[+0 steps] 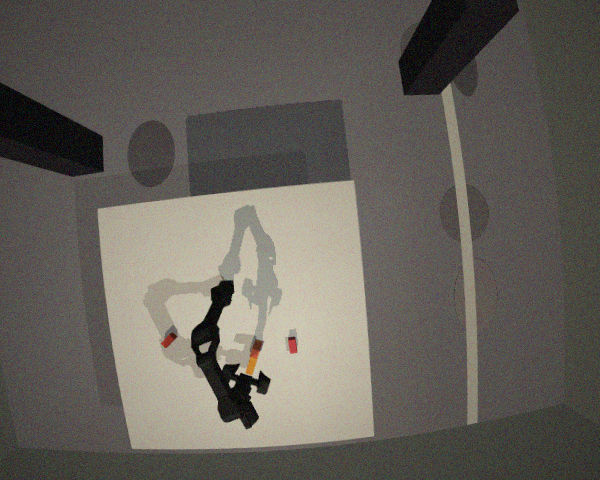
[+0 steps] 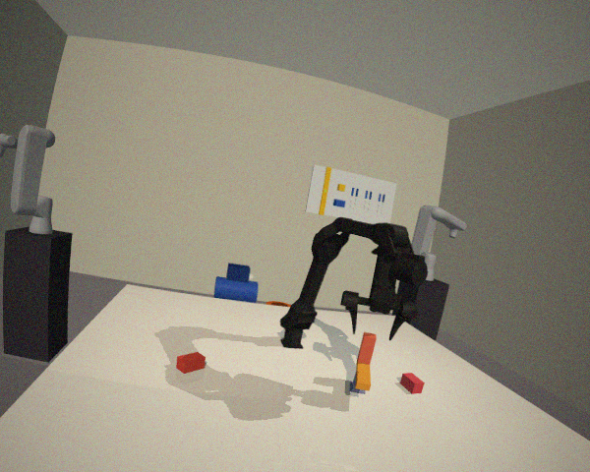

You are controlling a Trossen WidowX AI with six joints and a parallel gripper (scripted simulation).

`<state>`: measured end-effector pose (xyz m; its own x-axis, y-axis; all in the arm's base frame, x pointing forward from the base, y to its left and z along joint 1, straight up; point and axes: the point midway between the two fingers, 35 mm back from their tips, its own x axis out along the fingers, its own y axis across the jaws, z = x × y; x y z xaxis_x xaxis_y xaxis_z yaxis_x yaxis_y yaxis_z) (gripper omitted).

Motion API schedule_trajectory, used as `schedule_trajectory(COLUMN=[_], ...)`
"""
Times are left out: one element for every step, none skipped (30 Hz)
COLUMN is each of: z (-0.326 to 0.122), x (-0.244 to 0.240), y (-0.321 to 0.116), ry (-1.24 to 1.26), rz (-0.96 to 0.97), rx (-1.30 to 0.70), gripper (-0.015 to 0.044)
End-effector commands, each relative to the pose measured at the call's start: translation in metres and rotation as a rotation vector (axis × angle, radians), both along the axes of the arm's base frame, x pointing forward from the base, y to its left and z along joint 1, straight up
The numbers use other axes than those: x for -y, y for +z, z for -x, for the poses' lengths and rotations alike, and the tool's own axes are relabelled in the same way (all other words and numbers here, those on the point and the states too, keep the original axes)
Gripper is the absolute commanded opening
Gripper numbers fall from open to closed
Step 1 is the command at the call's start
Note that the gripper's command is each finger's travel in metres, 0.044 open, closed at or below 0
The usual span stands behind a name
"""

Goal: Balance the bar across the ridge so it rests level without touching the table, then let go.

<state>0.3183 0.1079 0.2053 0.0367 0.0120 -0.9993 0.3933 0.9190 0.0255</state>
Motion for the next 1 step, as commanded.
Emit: schedule_trajectory(z=[0.0002], x=[0.0000], y=[-0.0002], ry=[0.000], rz=[0.000], rx=[-0.002], gripper=[0.0440])
